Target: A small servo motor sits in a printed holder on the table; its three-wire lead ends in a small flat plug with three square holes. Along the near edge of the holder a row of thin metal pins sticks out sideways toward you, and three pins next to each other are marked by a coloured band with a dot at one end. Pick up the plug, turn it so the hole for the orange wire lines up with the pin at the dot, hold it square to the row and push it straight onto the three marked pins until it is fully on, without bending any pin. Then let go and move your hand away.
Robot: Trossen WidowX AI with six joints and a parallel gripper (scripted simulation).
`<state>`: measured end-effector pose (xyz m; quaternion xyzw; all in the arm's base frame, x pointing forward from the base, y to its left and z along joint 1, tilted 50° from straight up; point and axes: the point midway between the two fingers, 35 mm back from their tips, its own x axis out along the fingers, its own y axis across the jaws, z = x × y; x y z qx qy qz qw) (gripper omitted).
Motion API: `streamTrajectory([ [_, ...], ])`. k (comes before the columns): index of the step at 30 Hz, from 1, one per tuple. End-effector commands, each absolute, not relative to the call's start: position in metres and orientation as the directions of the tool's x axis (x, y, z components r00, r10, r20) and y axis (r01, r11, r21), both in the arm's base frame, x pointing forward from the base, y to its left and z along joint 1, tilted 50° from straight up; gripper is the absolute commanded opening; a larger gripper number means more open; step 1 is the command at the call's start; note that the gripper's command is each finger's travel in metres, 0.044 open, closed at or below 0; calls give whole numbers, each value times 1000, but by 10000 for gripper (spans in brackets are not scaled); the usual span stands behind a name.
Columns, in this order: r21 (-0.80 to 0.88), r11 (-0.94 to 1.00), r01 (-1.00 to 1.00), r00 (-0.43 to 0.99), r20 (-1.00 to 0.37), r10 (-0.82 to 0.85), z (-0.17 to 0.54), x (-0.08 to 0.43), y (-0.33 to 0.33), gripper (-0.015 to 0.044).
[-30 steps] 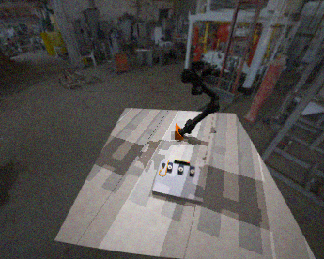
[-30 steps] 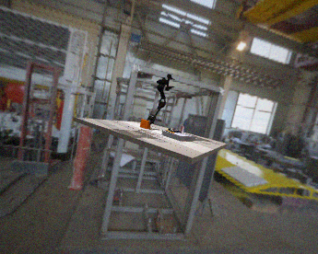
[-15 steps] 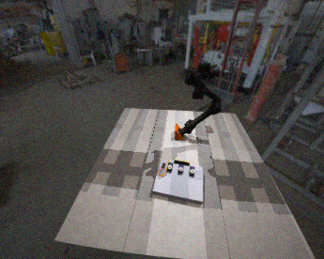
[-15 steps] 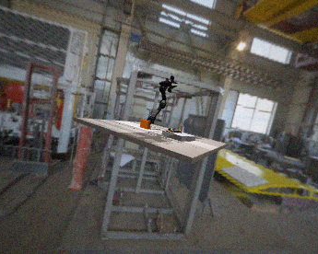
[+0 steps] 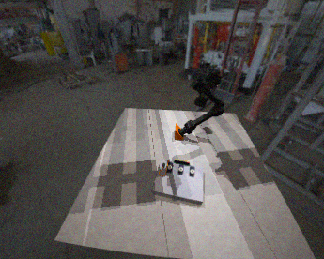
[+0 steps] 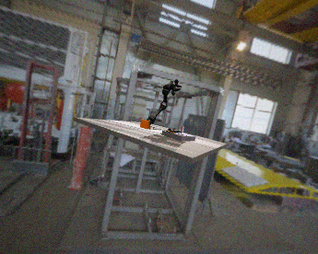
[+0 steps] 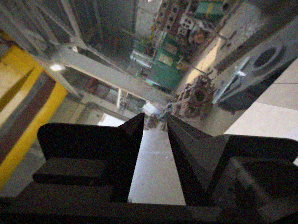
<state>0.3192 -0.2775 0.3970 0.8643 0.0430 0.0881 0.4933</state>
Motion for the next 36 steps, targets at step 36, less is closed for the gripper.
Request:
streamTrajectory([
  [36,963,208,-169,983,151,100,395,365,-153,115],
])
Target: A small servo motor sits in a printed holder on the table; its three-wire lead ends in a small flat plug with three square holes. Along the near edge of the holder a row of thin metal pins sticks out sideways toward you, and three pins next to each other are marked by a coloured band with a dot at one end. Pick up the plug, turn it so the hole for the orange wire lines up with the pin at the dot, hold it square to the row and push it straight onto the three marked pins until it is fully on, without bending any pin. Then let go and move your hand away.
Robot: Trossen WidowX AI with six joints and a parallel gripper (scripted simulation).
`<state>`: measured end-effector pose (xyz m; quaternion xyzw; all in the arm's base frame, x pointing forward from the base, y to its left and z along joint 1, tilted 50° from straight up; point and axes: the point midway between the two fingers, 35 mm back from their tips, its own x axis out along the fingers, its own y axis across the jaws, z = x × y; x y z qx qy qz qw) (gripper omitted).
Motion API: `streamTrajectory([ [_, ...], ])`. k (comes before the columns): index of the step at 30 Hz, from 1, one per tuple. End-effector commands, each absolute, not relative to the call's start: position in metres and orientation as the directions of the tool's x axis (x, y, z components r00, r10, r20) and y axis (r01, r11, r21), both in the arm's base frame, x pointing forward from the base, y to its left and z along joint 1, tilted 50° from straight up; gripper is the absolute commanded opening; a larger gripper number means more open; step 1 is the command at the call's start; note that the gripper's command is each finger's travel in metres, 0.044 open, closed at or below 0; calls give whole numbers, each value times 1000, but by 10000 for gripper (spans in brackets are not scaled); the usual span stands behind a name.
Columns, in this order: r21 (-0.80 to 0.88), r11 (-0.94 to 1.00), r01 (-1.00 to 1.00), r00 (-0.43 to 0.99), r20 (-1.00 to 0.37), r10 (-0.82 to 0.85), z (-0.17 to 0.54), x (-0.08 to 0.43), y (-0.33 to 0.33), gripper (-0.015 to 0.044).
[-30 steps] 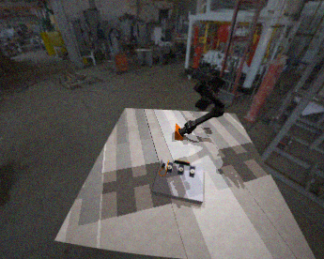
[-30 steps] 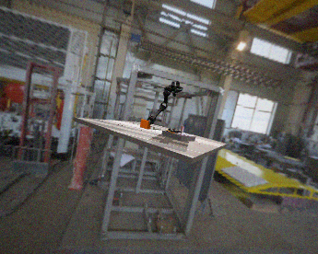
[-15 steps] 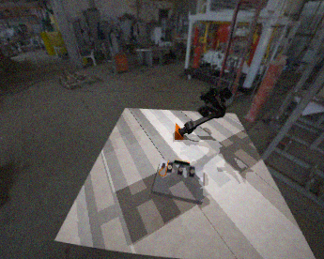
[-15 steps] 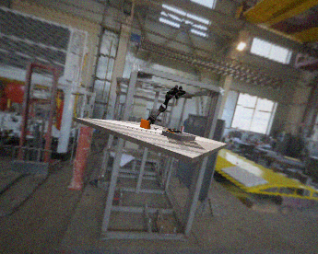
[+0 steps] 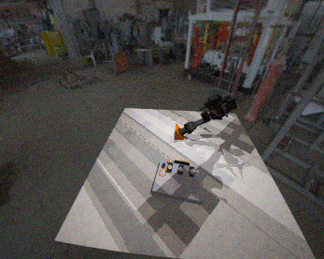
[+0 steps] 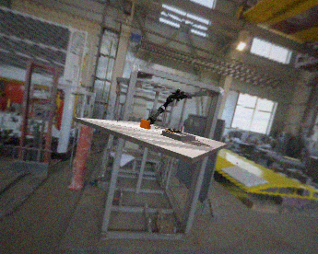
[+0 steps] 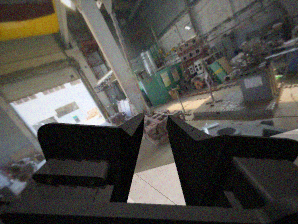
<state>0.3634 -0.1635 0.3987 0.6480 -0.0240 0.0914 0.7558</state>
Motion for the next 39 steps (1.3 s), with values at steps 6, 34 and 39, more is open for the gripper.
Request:
streamTrajectory([
  [6,931,321,-171,985,150,90,392,366,-135,115],
  [34,618,778,-112,991,122,46,369,353,-60,115],
  [39,536,839,-94,993,114,38,364,348,-49,115],
])
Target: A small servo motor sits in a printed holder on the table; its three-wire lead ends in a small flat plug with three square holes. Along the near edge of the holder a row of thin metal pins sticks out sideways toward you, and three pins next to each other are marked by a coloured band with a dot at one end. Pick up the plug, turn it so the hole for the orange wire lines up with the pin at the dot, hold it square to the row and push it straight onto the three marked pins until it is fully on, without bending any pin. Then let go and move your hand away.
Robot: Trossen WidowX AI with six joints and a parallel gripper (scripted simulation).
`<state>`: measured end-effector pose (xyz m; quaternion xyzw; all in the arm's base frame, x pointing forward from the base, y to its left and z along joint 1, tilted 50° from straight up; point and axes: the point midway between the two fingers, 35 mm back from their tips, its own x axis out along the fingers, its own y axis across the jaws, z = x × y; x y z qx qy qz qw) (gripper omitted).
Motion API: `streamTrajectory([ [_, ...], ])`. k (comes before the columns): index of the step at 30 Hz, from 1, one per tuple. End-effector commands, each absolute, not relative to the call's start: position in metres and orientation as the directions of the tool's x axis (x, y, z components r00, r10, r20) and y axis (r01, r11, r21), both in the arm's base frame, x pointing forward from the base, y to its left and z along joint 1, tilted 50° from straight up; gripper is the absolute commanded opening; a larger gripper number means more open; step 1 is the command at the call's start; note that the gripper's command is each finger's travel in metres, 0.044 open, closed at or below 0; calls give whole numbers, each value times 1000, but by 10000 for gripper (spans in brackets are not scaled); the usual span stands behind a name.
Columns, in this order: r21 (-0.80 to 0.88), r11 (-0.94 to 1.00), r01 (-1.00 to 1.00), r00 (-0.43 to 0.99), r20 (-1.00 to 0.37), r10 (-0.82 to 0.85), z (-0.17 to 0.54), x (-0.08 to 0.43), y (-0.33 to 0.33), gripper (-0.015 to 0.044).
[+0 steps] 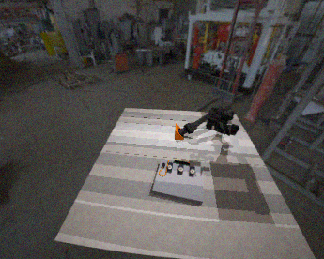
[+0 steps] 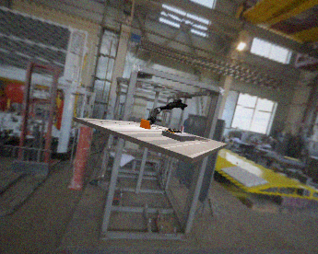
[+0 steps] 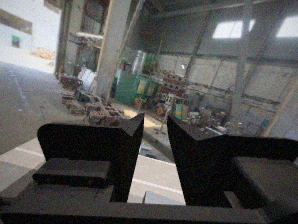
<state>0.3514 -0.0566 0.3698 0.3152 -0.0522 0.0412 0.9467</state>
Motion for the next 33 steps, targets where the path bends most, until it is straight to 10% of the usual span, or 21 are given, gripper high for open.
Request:
streamTrajectory([
  [1,518,850,-90,993,112,37,362,347,-47,115],
  [33,-37,999,-25,992,-127,21,301,347,-5,115],
])
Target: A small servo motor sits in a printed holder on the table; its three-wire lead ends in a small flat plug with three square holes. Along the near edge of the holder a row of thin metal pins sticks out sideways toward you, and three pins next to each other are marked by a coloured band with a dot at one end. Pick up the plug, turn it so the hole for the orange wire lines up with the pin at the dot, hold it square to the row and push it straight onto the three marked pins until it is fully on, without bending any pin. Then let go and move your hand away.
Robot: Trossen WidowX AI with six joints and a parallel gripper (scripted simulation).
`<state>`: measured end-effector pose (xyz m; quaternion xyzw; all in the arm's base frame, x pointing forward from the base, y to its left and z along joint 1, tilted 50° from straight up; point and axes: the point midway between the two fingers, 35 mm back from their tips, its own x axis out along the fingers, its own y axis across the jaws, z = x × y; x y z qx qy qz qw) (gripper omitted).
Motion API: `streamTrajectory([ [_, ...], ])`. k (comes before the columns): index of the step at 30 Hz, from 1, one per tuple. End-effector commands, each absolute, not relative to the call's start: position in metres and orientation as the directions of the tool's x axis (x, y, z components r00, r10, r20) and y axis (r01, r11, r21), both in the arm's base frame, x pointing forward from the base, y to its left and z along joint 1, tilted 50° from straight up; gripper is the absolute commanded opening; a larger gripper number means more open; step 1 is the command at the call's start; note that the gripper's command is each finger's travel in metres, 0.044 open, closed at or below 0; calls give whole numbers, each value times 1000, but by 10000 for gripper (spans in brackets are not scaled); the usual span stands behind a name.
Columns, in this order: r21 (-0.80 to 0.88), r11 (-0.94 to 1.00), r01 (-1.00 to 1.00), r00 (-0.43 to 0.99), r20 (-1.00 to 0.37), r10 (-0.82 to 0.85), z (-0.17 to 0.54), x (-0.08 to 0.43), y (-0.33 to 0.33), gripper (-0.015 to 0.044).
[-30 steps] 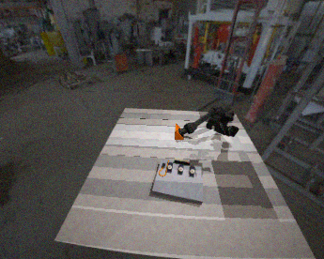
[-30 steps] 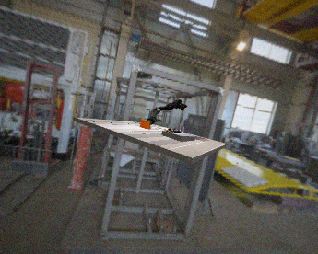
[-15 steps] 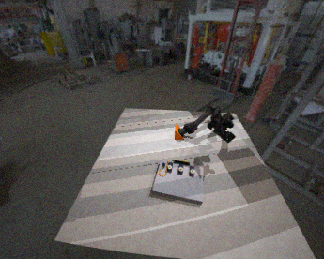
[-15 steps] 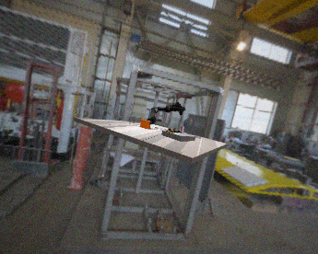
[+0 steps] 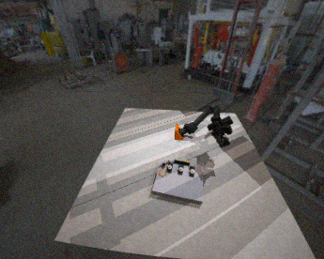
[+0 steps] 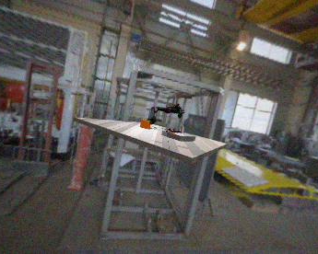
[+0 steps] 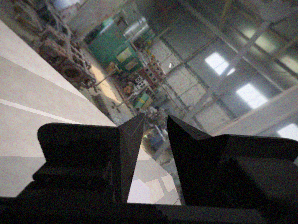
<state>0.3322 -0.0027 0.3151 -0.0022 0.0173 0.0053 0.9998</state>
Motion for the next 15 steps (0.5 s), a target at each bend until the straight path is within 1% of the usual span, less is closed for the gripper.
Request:
streamTrajectory([
  [1,-41,999,-31,987,-161,24,296,353,-6,115],
  [8,-48,995,-82,920,-389,57,256,386,-15,115],
  [15,-8,991,-136,800,-591,105,210,410,-27,115],
])
